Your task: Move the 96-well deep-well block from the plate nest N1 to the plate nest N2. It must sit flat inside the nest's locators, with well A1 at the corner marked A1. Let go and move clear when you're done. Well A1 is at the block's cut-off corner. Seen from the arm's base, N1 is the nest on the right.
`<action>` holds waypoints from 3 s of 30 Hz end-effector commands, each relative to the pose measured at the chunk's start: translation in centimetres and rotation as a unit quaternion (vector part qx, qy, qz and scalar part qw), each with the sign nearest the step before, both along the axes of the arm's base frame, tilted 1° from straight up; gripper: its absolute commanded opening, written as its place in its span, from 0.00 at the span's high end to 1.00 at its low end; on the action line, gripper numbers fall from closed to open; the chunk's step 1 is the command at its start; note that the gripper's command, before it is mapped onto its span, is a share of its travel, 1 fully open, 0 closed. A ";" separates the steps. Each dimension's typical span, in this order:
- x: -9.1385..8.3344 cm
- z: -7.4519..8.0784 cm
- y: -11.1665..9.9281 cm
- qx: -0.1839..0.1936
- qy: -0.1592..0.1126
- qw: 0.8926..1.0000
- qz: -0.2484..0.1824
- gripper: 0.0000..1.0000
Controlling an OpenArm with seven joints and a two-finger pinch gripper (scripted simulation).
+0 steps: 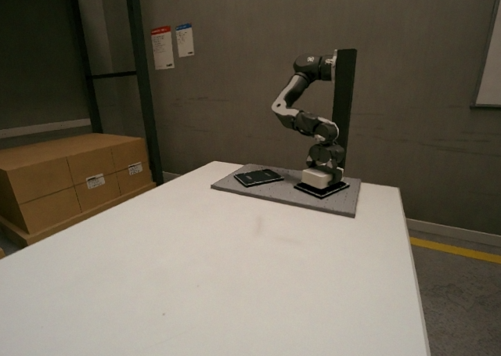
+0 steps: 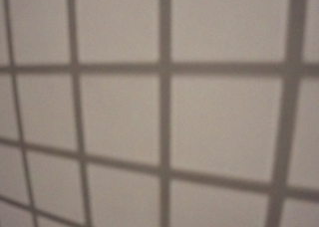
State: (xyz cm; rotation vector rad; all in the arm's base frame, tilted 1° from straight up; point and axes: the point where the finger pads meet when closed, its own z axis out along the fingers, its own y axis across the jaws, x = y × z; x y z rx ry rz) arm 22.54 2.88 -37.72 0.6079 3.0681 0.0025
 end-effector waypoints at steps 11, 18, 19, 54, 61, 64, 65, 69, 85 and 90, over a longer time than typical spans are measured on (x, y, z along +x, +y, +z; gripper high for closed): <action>-0.1 -0.4 0.1 0.002 -0.001 1.000 0.003 1.00; -0.1 -0.5 0.1 0.003 -0.001 1.000 0.003 1.00; -0.1 -0.5 0.1 0.003 -0.001 1.000 0.003 1.00; 0.3 -0.6 0.2 0.004 -0.003 1.000 0.000 1.00; 0.3 -0.5 0.3 0.004 -0.003 1.000 0.000 1.00; 0.3 -0.5 0.3 0.004 -0.003 1.000 0.000 1.00; 0.3 -0.5 0.3 0.004 -0.003 1.000 0.000 1.00; 0.3 -0.5 0.2 0.004 -0.003 1.000 0.000 1.00; 0.2 -0.6 0.2 0.003 -0.003 1.000 0.000 1.00; 0.2 -0.6 0.1 0.003 -0.003 1.000 0.000 1.00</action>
